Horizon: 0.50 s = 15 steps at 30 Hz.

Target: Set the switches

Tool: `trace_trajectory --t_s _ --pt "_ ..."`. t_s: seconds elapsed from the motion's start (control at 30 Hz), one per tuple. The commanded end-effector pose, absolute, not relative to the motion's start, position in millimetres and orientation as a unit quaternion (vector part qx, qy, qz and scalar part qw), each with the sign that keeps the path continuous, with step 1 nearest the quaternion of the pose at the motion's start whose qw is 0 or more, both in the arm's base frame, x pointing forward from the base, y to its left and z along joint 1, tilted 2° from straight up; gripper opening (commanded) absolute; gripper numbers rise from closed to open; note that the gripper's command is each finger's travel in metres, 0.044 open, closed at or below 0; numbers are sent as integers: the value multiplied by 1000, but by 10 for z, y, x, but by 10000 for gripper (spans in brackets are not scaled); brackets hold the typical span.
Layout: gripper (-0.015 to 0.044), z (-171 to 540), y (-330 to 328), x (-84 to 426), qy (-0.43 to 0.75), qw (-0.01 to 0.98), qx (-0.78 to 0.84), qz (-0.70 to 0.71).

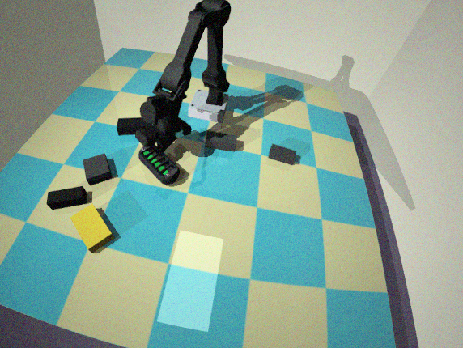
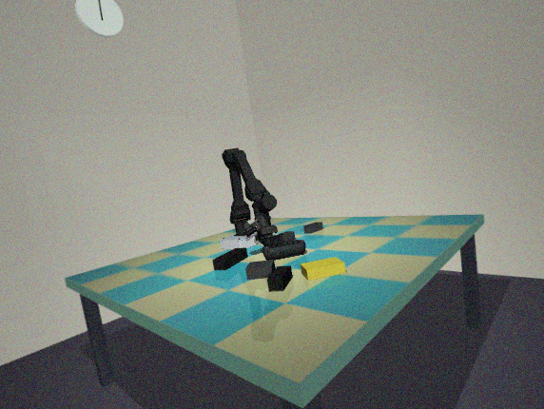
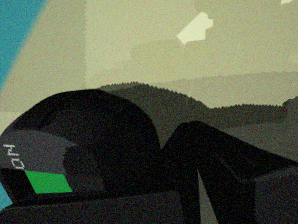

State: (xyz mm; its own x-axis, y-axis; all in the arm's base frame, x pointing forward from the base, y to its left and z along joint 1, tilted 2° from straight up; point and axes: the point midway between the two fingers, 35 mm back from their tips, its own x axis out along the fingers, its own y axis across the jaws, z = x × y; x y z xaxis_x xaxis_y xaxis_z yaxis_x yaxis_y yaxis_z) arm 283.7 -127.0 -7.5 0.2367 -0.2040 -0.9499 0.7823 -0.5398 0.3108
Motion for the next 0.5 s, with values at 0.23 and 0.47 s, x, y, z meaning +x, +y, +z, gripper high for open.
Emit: trace_trajectory --t_s 0.23,0.47 --pt "0 -61 -1301 2892 219 429 661 -576" --pt "0 -59 -1322 2917 219 429 661 -576"
